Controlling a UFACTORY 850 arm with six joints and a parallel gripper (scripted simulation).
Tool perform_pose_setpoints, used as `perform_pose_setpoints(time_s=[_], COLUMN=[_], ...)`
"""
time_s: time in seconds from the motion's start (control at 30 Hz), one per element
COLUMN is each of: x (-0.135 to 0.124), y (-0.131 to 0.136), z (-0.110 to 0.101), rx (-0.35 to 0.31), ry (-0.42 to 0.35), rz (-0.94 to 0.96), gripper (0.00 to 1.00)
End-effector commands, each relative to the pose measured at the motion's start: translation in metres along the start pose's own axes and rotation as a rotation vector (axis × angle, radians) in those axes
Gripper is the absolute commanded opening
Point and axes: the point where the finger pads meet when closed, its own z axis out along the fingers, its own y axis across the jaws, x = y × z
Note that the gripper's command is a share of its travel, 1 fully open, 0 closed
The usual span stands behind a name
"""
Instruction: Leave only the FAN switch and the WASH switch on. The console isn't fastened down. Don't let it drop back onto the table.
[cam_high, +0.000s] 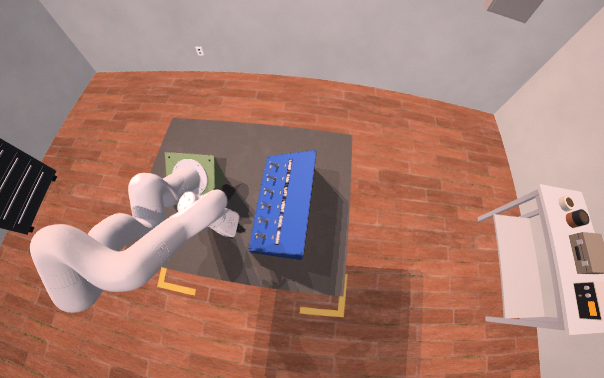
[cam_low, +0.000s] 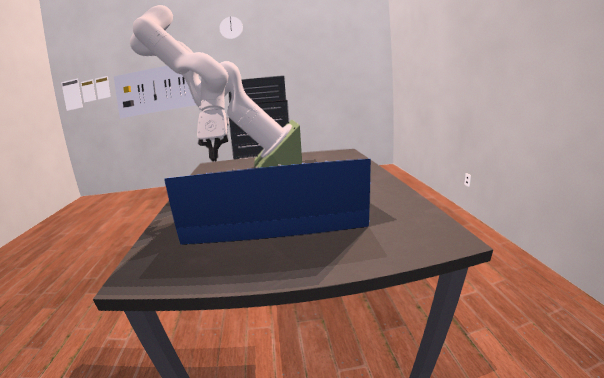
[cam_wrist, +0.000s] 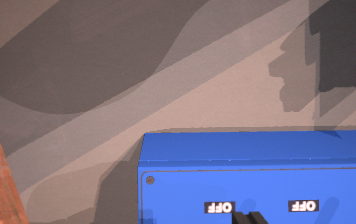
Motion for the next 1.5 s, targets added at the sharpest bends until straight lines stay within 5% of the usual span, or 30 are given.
perform_pose_setpoints(time_s=[0.0,0.4,1.47], x=[-0.001,-0.001,-0.002], y=[0.0,-0.001,-0.001], z=[0.014,0.051,0.06], rx=[0.003,0.003,0.003], ry=[-0.006,-0.006,-0.006], rz=[0.001,0.001,0.001], gripper=[0.0,0.0,0.0])
